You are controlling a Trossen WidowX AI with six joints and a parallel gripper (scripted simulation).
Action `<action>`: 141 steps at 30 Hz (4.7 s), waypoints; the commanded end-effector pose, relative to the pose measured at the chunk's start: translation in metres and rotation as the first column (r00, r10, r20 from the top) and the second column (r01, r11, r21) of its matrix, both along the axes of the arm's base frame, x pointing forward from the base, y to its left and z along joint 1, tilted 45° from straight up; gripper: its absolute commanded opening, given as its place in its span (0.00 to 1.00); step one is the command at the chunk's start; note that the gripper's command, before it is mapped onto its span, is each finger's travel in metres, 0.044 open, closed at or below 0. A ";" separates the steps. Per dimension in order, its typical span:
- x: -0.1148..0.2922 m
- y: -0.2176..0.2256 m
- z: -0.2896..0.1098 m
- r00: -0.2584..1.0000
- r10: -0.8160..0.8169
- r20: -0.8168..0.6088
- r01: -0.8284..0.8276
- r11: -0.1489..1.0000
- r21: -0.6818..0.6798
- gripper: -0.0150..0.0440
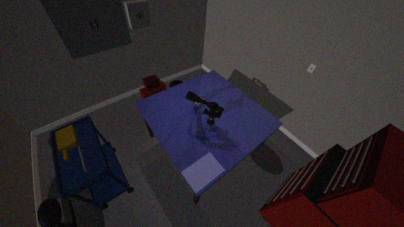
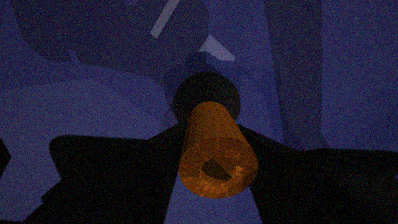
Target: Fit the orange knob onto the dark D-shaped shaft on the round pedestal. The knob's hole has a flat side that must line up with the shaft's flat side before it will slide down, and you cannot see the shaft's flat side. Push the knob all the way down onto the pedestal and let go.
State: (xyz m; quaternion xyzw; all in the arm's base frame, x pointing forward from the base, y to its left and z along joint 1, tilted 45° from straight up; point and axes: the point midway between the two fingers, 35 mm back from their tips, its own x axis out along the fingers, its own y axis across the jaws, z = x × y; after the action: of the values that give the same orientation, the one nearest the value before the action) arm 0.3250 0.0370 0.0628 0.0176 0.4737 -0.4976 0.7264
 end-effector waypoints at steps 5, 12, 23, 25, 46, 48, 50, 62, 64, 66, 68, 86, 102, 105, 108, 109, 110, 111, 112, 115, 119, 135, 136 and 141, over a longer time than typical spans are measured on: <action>0.000 0.001 0.004 1.000 -0.004 0.008 0.004 1.000 0.002 0.25; 0.001 0.002 0.002 1.000 -0.004 0.008 0.004 1.000 0.002 0.25; 0.000 0.000 0.000 1.000 -0.004 0.008 0.004 1.000 0.002 0.25; 0.000 -0.001 -0.001 1.000 -0.004 0.008 0.004 1.000 0.002 0.25; 0.002 0.002 0.003 0.984 -0.123 0.126 0.122 0.992 0.020 0.25; 0.002 0.002 0.002 0.976 -0.152 0.154 0.150 0.988 0.026 0.25; 0.002 0.002 0.001 0.976 -0.152 0.154 0.150 0.988 0.026 0.25; 0.000 0.001 0.002 0.976 -0.152 0.154 0.150 0.988 0.026 0.25; 0.000 0.001 0.003 0.976 -0.152 0.154 0.150 0.988 0.026 0.25; 0.001 0.001 0.003 0.976 -0.152 0.154 0.150 0.988 0.026 0.25; 0.001 0.001 0.003 0.976 -0.152 0.154 0.150 0.988 0.026 0.25; -0.001 0.001 0.002 0.976 -0.152 0.154 0.150 0.988 0.026 0.25; 0.001 0.001 0.000 0.910 -0.295 0.291 0.287 0.955 0.070 0.25; 0.001 0.001 0.000 0.910 -0.295 0.291 0.287 0.955 0.070 0.25; 0.000 -0.001 0.000 0.910 -0.295 0.291 0.287 0.955 0.070 0.25; 0.000 -0.001 0.000 0.910 -0.295 0.291 0.287 0.955 0.070 0.25; 0.000 -0.001 0.000 0.910 -0.295 0.291 0.287 0.955 0.070 0.25; 0.000 -0.001 0.000 0.910 -0.295 0.291 0.287 0.955 0.070 0.25; 0.000 -0.001 0.001 0.910 -0.295 0.291 0.287 0.955 0.070 0.25; -0.001 -0.002 0.001 0.910 -0.295 0.291 0.287 0.955 0.070 0.25; -0.001 -0.002 0.001 0.910 -0.295 0.291 0.287 0.955 0.070 0.25; 0.003 0.002 0.001 0.804 -0.426 0.413 0.410 0.902 0.134 0.25; 0.003 0.002 0.001 0.804 -0.426 0.413 0.410 0.902 0.134 0.25; 0.002 0.002 0.000 0.804 -0.426 0.413 0.410 0.902 0.134 0.25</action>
State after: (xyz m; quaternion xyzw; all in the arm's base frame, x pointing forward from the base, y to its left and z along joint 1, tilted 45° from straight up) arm 0.3271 0.0378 0.0637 0.2408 0.2974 -0.6190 0.6859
